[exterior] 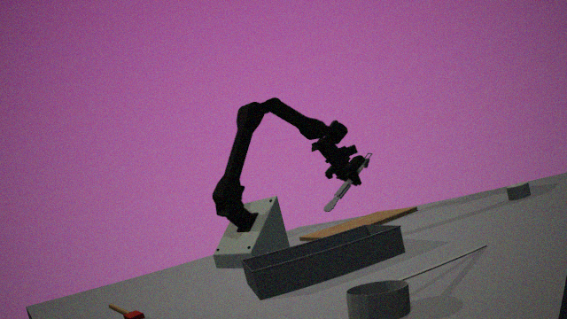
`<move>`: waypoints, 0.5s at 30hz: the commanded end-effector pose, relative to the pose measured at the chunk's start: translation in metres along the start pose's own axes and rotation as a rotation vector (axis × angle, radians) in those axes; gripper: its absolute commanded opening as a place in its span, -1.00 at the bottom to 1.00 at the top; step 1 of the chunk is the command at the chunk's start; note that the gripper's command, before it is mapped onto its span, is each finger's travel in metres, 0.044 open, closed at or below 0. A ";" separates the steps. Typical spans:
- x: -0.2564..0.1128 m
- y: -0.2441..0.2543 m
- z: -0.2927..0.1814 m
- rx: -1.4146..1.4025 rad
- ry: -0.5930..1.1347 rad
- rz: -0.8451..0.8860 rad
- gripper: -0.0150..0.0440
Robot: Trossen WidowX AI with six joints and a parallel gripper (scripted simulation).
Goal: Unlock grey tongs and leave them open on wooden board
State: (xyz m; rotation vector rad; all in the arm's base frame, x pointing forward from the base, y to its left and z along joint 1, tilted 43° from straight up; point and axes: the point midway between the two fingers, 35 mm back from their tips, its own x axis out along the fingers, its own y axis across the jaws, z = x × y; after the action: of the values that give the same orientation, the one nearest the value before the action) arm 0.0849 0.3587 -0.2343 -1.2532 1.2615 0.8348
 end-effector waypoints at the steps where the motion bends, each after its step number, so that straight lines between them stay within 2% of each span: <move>1: -0.006 -0.001 0.004 -0.001 -0.057 -0.004 -1.00; 15: -0.023 -0.001 0.005 0.001 -0.258 -0.007 -1.00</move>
State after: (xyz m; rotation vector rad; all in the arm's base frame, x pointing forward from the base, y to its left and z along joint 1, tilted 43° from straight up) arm 0.0823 0.3637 -0.2186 -1.1314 1.0871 0.9403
